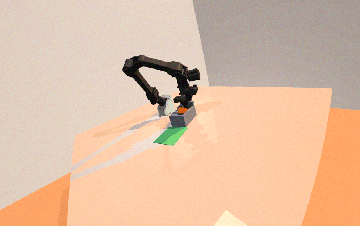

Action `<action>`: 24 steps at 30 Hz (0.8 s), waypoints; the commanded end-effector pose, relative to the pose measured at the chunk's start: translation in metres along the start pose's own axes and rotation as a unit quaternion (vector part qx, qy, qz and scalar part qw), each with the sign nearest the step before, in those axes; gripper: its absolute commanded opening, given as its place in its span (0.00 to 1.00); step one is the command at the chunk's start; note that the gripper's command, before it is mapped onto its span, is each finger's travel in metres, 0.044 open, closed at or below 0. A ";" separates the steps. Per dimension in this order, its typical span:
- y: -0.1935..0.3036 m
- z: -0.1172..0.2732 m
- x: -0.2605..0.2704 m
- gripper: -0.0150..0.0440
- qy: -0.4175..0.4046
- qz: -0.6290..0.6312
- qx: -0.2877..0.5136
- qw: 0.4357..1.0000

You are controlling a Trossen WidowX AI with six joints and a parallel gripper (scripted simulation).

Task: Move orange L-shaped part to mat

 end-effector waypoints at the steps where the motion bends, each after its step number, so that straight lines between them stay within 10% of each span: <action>1: 0.002 -0.009 0.001 0.56 0.002 0.003 0.004 1.000; 24: 0.001 -0.009 0.001 0.56 0.000 0.003 -0.001 1.000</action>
Point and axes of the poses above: the point midway between the two fingers, 35 mm back from their tips, its own z axis back along the fingers, its own x axis across the jaws, y = z × x, the point moved 9 cm from there along z, back along the fingers, and after that the axes turned 7 degrees about z, right-handed, at the moved point
